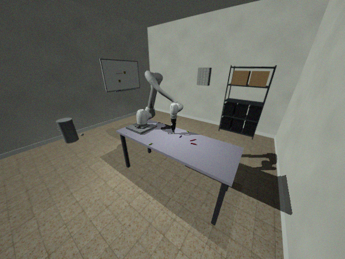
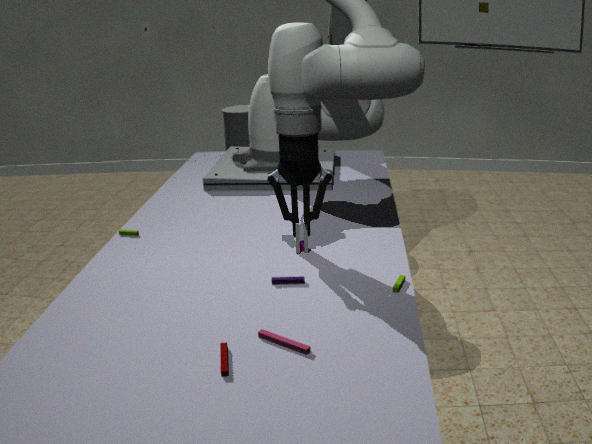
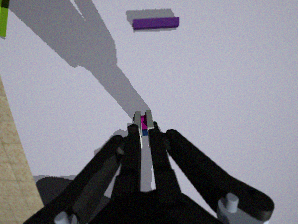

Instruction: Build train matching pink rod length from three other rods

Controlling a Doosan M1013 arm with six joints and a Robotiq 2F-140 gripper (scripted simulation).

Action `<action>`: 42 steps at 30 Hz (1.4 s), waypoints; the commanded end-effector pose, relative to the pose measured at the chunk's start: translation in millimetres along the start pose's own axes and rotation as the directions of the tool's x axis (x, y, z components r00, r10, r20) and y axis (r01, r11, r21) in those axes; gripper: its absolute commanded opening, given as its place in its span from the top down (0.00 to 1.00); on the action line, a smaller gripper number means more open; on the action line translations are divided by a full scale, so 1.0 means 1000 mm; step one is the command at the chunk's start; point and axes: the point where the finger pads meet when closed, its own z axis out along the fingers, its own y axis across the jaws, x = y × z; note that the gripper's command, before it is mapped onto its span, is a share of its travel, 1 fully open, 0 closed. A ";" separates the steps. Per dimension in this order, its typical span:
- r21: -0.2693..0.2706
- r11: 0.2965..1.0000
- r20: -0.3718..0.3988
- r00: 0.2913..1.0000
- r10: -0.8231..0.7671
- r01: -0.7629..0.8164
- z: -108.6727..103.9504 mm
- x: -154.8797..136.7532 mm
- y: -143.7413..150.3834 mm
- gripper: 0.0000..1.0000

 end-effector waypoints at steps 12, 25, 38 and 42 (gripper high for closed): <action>0.000 1.000 0.000 1.000 0.000 0.000 0.000 0.000 0.000 0.81; 0.000 1.000 0.000 1.000 0.000 0.000 0.000 0.000 0.000 0.77; 0.000 1.000 0.000 1.000 0.000 0.000 -0.022 0.000 0.000 0.77; 0.000 1.000 0.000 1.000 0.000 0.000 -0.032 0.000 0.000 0.77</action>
